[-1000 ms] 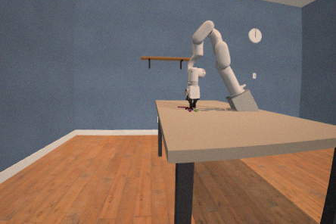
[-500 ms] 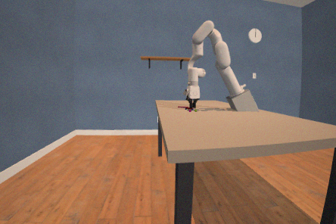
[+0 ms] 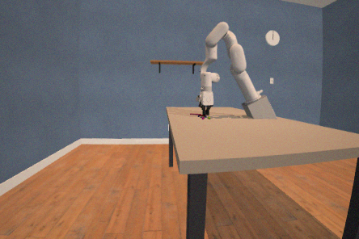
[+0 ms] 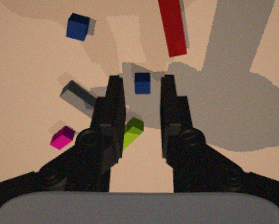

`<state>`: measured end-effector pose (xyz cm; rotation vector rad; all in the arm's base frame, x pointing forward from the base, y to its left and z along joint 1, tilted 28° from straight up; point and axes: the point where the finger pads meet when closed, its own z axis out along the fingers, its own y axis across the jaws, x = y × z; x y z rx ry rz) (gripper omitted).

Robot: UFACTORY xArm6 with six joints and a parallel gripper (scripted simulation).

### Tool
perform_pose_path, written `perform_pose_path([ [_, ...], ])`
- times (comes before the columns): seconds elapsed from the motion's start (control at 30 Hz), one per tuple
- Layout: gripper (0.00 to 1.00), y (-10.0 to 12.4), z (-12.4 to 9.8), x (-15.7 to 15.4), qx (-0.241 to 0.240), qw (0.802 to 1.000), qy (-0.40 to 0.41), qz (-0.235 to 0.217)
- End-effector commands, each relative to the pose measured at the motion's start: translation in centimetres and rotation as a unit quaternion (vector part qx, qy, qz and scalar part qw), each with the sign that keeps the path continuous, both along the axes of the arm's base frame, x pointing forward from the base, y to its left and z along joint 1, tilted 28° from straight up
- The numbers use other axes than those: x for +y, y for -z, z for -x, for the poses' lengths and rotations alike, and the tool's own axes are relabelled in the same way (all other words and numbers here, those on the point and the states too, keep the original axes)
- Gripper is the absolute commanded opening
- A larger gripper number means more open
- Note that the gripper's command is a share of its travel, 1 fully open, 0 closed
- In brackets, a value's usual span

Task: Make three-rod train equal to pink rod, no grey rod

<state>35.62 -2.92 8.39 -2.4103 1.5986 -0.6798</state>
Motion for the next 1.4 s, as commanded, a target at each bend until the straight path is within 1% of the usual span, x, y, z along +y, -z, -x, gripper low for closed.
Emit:
perform_pose_path([
  [0.0, 0.24, -0.1, -0.1, 0.0, -0.001, 1.0, 0.0, 0.0],
  [0.8, 0.24, 1.1, -0.7, -0.1, -0.001, 1.0, 0.0, 0.0],
  [1.37, 0.24, 1.2, -0.7, -0.2, -0.001, 1.0, 0.0, 0.0],
])
